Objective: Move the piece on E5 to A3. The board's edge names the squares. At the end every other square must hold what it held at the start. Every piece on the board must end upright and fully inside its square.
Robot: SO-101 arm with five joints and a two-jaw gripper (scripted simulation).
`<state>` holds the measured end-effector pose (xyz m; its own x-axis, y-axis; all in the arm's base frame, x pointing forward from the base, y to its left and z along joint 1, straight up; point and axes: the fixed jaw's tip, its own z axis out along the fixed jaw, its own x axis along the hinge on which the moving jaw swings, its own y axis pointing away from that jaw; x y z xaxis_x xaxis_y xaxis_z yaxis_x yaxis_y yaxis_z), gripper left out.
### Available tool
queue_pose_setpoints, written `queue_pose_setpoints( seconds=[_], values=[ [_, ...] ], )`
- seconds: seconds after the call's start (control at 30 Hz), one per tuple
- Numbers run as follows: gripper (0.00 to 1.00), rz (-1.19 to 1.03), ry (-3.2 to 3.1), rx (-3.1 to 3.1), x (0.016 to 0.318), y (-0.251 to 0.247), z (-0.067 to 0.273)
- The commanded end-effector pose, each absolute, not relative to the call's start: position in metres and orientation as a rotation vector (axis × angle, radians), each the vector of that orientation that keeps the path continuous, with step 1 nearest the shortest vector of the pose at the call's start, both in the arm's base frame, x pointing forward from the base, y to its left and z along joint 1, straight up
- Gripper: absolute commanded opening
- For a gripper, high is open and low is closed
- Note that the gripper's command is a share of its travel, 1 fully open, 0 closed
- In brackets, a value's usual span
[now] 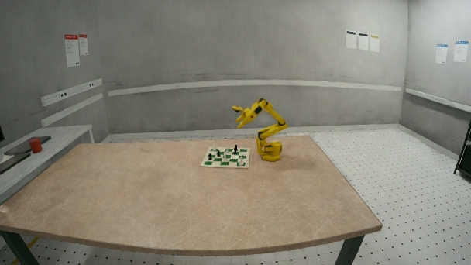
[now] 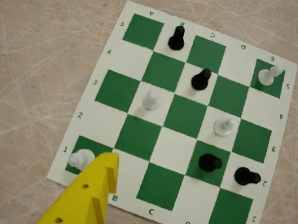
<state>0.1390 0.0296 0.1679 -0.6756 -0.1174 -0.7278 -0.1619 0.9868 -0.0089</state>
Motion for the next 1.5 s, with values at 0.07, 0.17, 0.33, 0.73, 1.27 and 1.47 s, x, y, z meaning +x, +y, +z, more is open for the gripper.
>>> queue_pose_setpoints(
  seconds=[0.07,0.17,0.33,0.73,1.27,1.47],
  values=[
    [0.40,0.050,2.336,-0.214,0.133,0.027,0.162],
    [0.40,0.050,2.336,-0.214,0.133,0.027,0.162],
    [0.40,0.050,2.336,-0.214,0.133,0.027,0.162],
    [0.40,0.050,2.336,-0.214,0.133,0.027,0.162],
    [0.39,0.043,2.354,-0.200,0.136,0.025,0.164],
    [0.33,0.017,2.426,-0.140,0.151,0.019,0.170]
  ],
)
